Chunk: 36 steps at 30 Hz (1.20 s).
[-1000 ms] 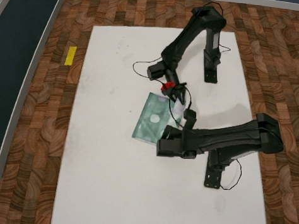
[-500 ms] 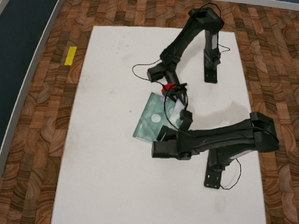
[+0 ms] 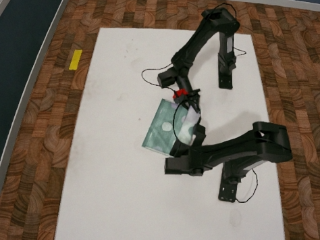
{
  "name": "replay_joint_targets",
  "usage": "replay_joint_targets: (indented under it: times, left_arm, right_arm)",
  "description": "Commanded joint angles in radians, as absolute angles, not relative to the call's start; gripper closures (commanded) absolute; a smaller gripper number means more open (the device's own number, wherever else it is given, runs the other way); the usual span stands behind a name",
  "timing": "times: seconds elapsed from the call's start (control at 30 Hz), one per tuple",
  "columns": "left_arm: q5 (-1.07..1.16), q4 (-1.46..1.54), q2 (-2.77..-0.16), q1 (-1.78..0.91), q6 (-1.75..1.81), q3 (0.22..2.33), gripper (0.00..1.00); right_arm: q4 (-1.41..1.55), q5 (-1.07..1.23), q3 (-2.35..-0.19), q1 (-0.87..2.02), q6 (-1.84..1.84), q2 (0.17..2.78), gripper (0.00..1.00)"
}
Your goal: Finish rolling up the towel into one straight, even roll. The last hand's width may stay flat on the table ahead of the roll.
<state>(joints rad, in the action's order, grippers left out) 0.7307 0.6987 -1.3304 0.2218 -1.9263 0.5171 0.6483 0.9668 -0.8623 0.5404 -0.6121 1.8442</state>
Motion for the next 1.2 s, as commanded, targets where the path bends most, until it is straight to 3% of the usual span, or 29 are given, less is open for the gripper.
replay_joint_targets:
  times: [0.0, 0.17, 0.6, 1.17]
  left_arm:
    - [0.759, 0.602, -1.353, 0.228, -1.927, 0.492, 0.02]
    - [0.759, 0.575, -1.385, 0.216, -1.909, 0.51, 0.02]
    - [0.758, 0.559, -1.391, 0.211, -1.9, 0.508, 0.57]
    - [0.758, 0.559, -1.391, 0.211, -1.9, 0.508, 0.67]
  right_arm:
    - [0.648, 0.996, -0.885, 0.533, -0.622, 1.851, 0.7]
    - [0.648, 0.996, -0.885, 0.533, -0.622, 1.851, 0.7]
    - [0.648, 0.996, -0.885, 0.533, -0.622, 1.851, 0.7]
    - [0.648, 0.996, -0.885, 0.533, -0.622, 1.851, 0.7]
